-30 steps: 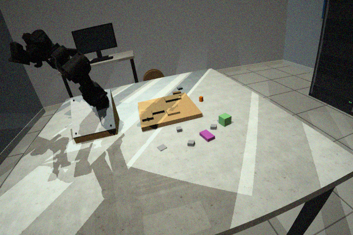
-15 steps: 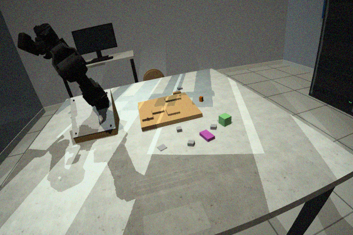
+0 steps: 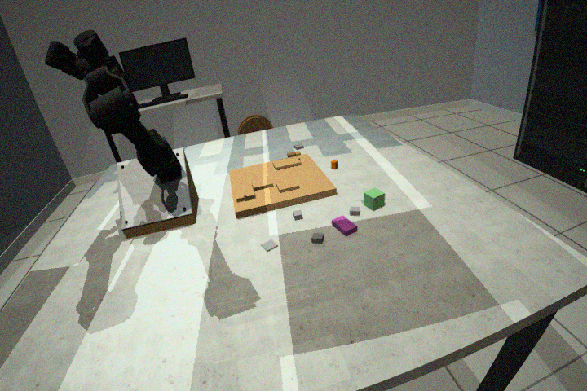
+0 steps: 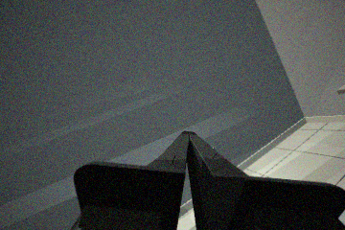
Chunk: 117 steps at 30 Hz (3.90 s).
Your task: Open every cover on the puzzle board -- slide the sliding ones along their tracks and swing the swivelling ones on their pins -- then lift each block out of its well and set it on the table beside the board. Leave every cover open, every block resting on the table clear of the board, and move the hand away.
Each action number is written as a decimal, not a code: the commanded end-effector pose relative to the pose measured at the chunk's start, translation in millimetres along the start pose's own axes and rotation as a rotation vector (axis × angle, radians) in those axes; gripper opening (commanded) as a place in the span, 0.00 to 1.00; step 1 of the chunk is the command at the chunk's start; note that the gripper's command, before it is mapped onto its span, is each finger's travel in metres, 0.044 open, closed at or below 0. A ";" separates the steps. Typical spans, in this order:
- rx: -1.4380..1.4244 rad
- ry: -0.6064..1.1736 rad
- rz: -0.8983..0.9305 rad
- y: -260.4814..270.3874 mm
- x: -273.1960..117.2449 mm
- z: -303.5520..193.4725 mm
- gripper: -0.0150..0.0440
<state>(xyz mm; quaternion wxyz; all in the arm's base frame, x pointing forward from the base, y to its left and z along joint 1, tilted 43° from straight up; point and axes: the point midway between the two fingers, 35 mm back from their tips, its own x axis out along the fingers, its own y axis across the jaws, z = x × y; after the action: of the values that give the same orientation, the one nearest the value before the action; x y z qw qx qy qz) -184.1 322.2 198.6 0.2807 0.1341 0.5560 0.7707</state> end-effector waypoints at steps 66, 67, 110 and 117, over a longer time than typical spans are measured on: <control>0.335 -0.633 -0.731 -190.5 -188.8 138.3 0.25; 0.337 -0.639 -0.742 -192.4 -191.9 138.8 0.25; 0.618 -0.819 -1.408 -271.6 -389.9 95.2 0.25; 0.686 -0.802 -1.530 -275.7 -421.7 76.0 0.25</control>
<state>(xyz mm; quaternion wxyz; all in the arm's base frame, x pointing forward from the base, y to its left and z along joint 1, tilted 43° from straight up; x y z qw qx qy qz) 267.2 210.5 14.7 0.8265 0.0773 0.5509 0.0865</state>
